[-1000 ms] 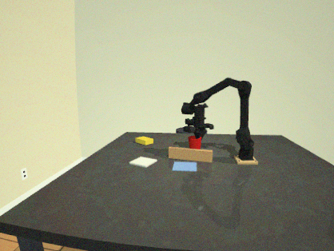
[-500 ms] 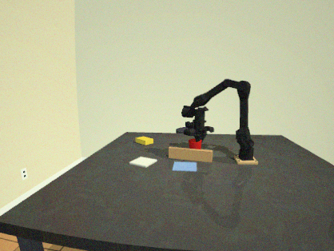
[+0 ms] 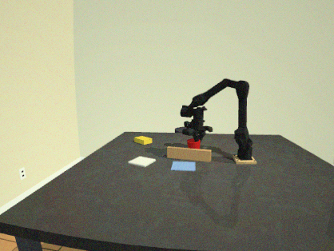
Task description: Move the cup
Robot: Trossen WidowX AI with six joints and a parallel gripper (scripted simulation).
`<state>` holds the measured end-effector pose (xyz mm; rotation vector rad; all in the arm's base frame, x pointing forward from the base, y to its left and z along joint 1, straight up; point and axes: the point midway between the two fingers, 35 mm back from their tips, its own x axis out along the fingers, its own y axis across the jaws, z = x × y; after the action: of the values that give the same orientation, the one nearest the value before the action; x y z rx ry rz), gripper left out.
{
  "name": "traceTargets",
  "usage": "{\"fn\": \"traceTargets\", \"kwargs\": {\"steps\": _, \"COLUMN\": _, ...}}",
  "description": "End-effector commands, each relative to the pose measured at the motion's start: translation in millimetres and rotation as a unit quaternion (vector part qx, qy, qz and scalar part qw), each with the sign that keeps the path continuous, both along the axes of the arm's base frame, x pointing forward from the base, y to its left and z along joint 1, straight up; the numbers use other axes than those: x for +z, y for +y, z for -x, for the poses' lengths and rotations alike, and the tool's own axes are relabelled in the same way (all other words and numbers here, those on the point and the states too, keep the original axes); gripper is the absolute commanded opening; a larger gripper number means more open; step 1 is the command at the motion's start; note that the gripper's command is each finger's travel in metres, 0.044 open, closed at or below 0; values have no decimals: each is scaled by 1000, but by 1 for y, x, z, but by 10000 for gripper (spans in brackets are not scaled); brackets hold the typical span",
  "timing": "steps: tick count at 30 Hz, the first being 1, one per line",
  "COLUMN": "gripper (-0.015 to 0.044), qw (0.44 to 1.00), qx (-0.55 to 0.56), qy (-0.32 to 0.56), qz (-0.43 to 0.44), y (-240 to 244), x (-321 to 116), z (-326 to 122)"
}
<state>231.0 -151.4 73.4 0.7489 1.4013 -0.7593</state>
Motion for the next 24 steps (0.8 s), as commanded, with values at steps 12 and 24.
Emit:
{"fn": "traceTargets", "kwargs": {"steps": 12, "gripper": 128, "qw": 1000, "qx": 0, "qy": 0, "qz": 0, "y": 0, "x": 5, "z": 0}}
{"fn": "traceTargets", "kwargs": {"steps": 24, "gripper": 128, "qw": 1000, "qx": 1, "qy": 0, "qz": -1, "y": 0, "x": 20, "z": 0}}
